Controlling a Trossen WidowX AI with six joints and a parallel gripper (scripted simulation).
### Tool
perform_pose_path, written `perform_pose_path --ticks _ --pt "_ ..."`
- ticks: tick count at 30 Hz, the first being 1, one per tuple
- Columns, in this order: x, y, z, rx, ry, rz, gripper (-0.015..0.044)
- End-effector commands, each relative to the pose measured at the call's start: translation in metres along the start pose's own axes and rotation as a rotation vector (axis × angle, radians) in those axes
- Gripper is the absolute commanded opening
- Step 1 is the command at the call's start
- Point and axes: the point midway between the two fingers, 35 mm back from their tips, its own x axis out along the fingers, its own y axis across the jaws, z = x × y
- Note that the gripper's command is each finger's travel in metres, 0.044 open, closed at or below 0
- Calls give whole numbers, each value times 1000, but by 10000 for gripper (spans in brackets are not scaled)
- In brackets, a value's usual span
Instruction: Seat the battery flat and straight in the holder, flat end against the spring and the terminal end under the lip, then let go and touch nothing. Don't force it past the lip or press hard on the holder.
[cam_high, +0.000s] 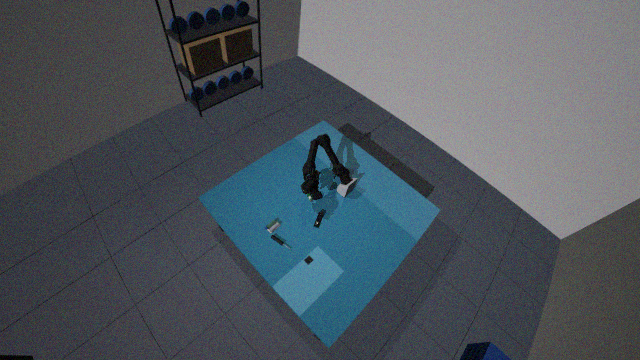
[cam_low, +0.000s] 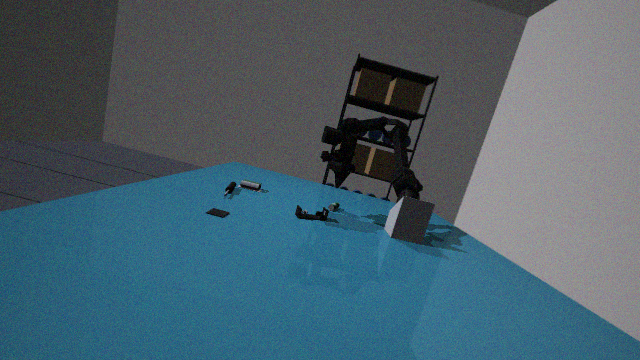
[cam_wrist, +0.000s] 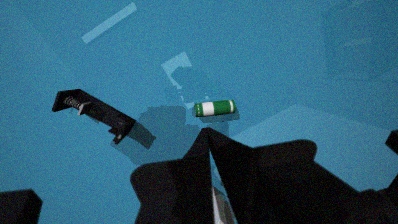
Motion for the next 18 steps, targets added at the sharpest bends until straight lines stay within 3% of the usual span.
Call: perform_pose_path --ticks 1,13,18 --pt "-30 -4 -2 6 -4 2 0" --pt "-29 -4 -1 1 -7 0 0" --pt "-16 -7 0 -283 -5 2 131"
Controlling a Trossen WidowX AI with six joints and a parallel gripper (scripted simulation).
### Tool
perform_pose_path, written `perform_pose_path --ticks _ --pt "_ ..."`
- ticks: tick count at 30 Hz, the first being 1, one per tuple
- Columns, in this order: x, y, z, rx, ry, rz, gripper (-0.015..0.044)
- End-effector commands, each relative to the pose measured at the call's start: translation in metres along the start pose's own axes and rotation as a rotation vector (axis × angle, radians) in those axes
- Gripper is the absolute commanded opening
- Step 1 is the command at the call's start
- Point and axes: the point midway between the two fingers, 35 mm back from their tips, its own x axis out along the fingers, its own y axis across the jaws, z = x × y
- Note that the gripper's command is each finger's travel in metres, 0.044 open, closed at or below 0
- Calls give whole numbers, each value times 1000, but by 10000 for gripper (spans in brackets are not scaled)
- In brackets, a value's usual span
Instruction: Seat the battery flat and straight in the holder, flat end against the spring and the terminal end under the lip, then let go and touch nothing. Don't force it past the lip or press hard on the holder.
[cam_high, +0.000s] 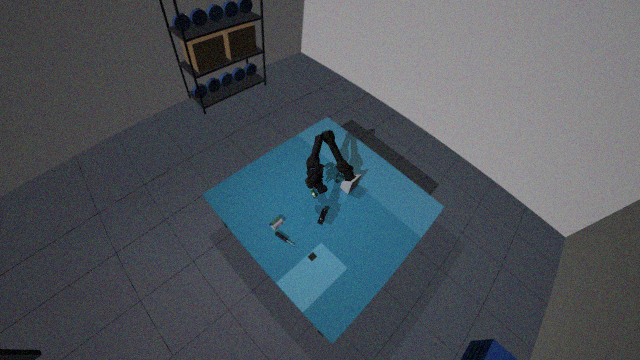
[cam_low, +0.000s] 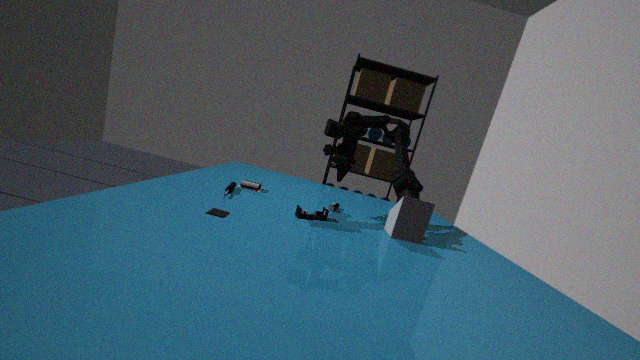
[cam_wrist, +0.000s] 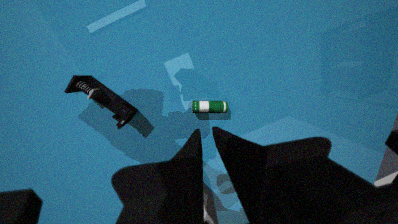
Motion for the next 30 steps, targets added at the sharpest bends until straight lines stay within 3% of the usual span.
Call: perform_pose_path --ticks 1,5,16,30 --pt "13 -5 0 -250 4 -1 157" --pt "27 -9 -1 -577 4 1 246" --pt "63 -24 -5 -1390 7 -4 246" --pt "64 -24 -5 -1434 8 -4 246"
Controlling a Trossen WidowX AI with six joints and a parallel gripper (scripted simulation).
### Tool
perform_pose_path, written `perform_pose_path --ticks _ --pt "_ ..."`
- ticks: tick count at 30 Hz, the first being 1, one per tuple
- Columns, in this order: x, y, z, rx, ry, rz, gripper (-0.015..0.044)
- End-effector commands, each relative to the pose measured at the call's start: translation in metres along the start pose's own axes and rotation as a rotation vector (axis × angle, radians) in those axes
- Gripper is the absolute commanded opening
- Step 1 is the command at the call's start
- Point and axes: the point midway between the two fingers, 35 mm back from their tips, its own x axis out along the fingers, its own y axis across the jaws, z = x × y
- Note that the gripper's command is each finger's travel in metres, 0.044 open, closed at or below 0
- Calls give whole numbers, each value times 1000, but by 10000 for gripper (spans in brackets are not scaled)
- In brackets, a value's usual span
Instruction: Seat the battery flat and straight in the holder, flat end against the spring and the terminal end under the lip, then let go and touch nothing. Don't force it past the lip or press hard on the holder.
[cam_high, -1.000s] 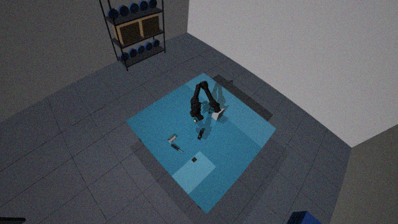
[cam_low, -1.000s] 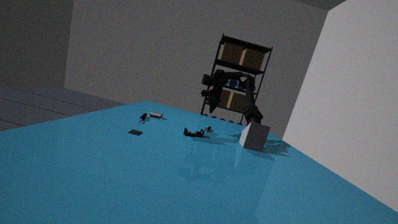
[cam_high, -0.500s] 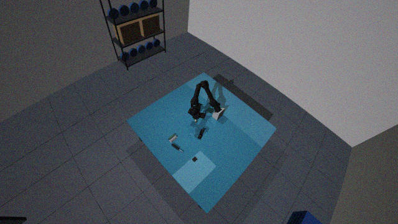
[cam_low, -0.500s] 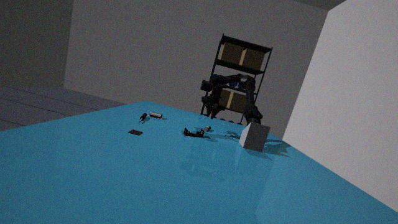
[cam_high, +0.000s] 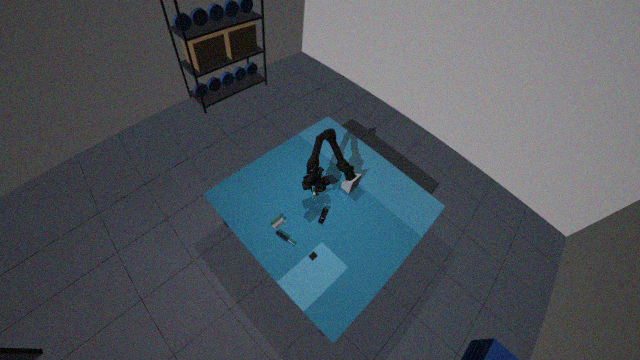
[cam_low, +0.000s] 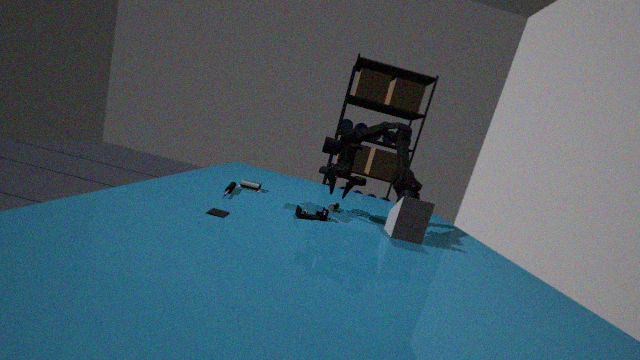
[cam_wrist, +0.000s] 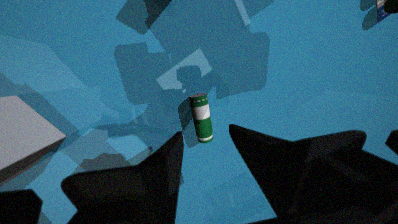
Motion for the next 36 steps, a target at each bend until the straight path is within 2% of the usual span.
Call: perform_pose_path --ticks 1,36 --pt "3 0 -2 -68 5 -6 246" --pt "52 0 -3 -68 6 -7 246"
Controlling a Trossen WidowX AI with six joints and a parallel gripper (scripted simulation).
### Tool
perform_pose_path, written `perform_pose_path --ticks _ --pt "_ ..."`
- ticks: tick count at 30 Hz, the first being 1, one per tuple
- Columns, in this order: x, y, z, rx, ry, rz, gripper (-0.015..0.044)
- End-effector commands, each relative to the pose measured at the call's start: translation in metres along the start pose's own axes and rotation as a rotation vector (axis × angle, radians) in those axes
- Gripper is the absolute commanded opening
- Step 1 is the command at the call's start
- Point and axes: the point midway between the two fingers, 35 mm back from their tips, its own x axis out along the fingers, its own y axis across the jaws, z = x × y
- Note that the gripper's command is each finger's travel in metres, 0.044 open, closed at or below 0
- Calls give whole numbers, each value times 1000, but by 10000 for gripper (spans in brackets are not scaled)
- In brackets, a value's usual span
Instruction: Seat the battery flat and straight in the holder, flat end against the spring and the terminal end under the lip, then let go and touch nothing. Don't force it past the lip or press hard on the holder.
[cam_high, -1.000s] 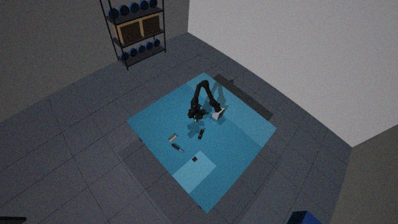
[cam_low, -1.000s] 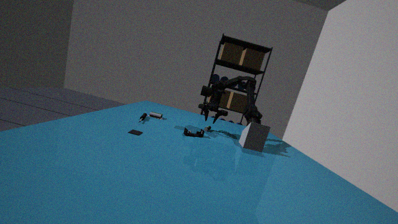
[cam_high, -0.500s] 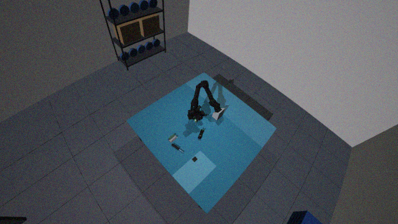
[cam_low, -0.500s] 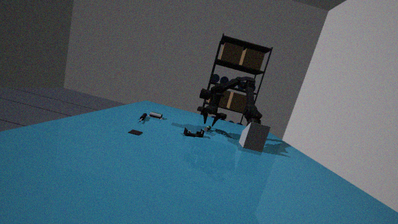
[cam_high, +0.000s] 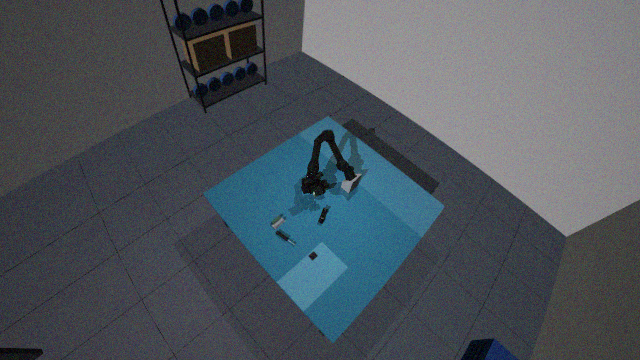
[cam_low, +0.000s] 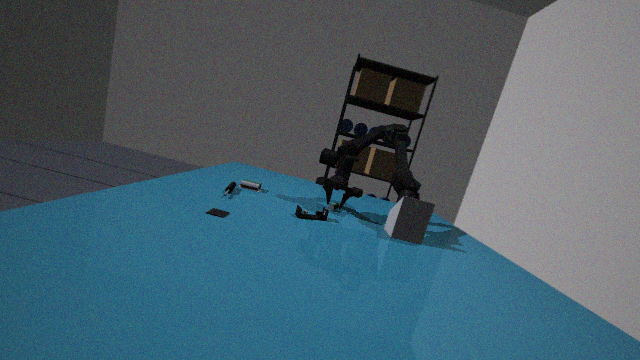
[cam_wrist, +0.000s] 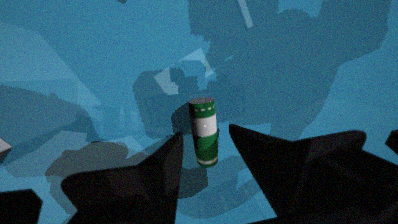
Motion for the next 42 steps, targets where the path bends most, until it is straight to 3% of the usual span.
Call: perform_pose_path --ticks 1,2,7,12,17,24,29,42 --pt "6 2 0 -7 -2 4 246" --pt "7 2 0 -7 -2 4 246" --pt "7 2 0 -7 -2 4 115" --pt "7 2 0 -7 -2 4 84" --pt "6 2 0 -7 -2 4 84" --pt "-39 1 1 -7 -4 5 84" --pt "-44 1 2 -3 -4 5 84" --pt "-58 -20 79 284 -39 -1 84"
